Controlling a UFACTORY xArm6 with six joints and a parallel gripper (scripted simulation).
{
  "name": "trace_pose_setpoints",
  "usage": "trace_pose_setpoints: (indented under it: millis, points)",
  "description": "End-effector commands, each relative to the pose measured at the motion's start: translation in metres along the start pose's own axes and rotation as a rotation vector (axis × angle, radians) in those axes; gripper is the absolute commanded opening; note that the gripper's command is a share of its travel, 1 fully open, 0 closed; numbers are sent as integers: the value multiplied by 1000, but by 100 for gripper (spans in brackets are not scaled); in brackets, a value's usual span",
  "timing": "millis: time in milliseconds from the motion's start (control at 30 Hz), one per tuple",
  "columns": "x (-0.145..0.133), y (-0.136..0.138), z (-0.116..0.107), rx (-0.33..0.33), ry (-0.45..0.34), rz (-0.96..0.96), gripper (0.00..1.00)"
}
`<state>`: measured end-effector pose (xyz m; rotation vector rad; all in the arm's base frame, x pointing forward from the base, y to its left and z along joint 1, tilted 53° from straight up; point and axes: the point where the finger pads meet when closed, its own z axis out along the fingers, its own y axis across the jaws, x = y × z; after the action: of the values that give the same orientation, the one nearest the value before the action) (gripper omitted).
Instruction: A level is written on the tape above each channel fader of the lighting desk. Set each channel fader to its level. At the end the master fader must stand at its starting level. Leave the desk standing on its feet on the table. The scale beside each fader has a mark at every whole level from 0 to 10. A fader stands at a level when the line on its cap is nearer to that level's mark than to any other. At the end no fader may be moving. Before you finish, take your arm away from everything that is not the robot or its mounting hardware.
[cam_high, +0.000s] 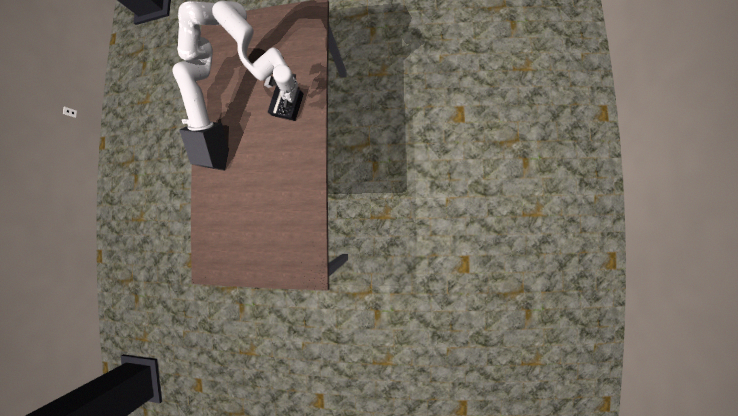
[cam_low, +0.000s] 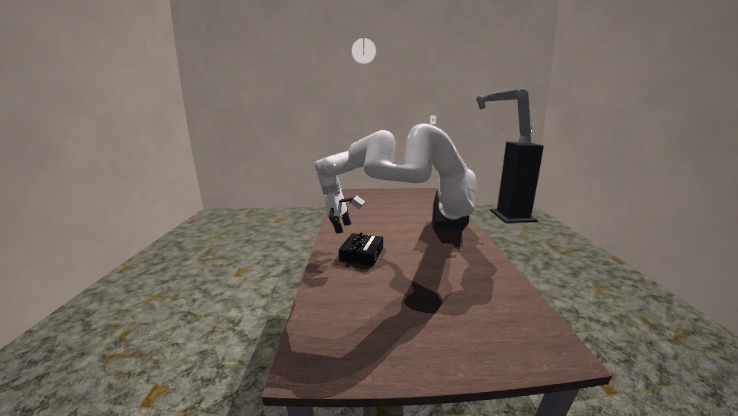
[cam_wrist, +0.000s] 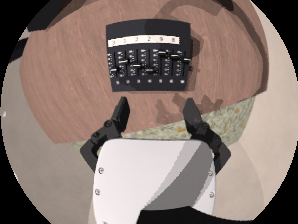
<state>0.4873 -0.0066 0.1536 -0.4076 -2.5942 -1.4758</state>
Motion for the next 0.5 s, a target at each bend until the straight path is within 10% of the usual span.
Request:
trace_pose_setpoints:
  millis: [0,467]
  points:
    - [1,1,-3,1,-7,38,100]
    - [15,2,-15,-8,-60,542,100]
